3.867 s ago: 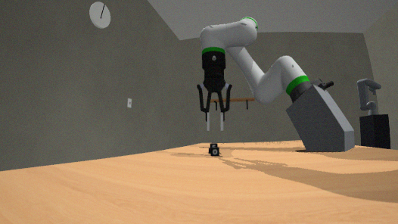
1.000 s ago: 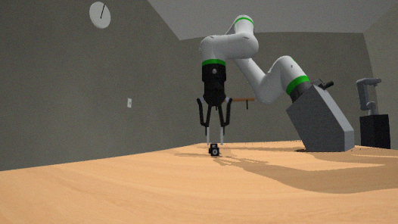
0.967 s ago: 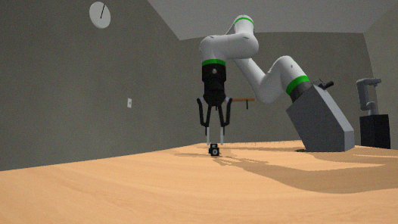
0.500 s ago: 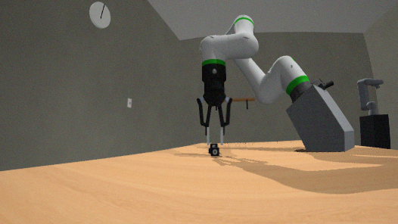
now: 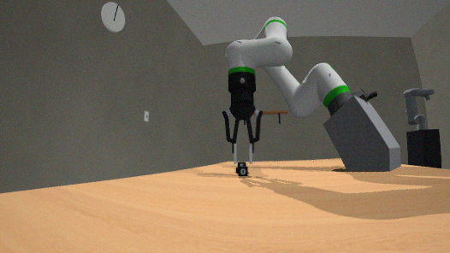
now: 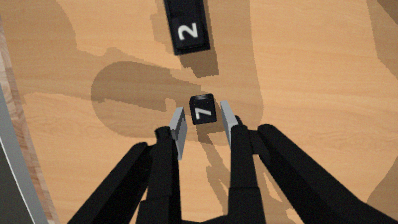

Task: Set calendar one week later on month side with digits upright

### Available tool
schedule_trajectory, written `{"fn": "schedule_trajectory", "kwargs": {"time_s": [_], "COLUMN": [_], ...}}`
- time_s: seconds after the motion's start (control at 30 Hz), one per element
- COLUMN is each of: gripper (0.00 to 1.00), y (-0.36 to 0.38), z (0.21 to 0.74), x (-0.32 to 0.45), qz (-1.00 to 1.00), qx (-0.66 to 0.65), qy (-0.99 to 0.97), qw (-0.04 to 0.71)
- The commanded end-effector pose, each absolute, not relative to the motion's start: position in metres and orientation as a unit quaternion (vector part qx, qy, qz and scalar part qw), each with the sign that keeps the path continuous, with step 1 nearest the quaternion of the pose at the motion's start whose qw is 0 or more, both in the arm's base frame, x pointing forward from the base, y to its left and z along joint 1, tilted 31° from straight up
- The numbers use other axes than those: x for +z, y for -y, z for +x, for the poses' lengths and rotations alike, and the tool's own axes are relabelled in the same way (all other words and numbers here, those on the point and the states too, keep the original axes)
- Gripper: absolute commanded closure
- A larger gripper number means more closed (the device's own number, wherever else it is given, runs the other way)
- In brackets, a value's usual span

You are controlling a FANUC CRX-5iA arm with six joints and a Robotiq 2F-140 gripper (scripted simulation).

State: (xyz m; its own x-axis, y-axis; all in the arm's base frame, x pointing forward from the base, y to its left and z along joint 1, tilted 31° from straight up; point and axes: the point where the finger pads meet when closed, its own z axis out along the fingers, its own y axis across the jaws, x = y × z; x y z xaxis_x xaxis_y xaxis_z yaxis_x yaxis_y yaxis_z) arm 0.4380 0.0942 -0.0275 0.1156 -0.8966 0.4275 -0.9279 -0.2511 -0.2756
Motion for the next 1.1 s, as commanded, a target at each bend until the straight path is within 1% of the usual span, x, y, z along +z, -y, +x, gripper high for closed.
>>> {"fn": "schedule_trajectory", "kwargs": {"time_s": [0.0, 1.07], "gripper": [0.72, 0.72], "y": [-0.094, -0.084], "z": [0.438, 0.448], "x": [-0.027, -0.052], "qz": [0.746, 0.746], "qx": [0.262, 0.262], "qy": [0.611, 0.611], "qw": [0.030, 0.030]}}
